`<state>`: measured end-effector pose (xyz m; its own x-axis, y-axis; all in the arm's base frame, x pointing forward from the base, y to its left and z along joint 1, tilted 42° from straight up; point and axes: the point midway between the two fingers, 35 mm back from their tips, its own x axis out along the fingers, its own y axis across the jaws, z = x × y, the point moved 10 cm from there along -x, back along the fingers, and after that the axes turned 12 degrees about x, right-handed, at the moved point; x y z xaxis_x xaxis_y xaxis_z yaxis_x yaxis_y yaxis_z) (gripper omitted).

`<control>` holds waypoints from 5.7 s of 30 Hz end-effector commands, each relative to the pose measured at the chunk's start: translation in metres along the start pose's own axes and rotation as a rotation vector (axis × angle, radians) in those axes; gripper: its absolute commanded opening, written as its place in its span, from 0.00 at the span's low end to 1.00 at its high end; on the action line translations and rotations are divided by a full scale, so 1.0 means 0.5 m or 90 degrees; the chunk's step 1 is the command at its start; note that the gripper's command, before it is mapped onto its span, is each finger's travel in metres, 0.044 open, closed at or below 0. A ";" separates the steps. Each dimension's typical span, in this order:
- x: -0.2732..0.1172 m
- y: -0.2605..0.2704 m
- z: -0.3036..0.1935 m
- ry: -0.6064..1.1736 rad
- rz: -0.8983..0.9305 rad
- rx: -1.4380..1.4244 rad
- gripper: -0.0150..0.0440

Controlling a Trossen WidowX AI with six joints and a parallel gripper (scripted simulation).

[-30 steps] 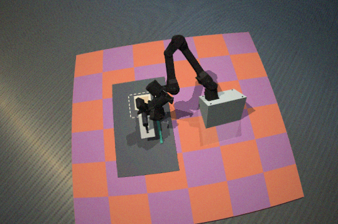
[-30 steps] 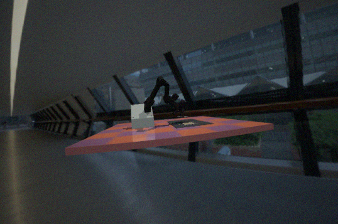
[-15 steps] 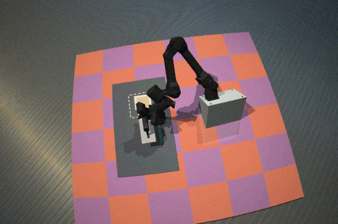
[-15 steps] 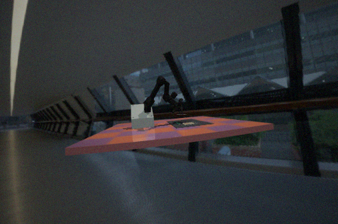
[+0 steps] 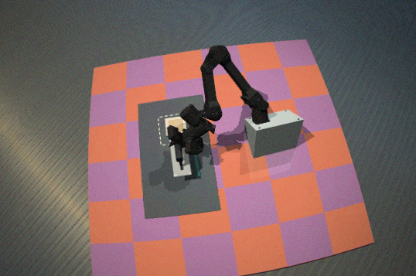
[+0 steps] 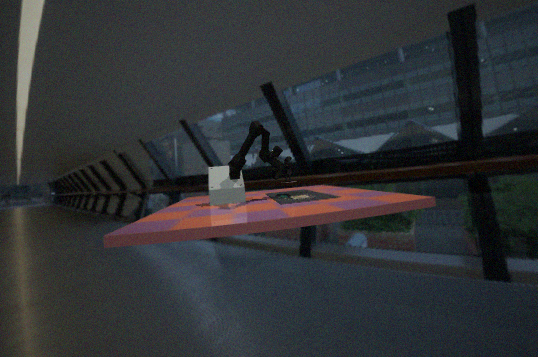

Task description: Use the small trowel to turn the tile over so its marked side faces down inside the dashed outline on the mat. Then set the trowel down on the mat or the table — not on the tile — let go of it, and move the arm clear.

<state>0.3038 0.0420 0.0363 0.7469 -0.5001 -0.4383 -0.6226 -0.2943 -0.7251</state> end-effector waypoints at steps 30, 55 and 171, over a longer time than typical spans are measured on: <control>0.007 -0.002 0.007 -0.011 0.006 -0.018 0.25; 0.105 -0.024 0.110 -0.222 0.091 -0.287 0.25; 0.226 -0.036 0.174 -0.745 0.151 -0.640 0.76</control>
<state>0.4239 0.0648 -0.0530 0.0869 0.1363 -0.9868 -0.2865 -0.9453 -0.1558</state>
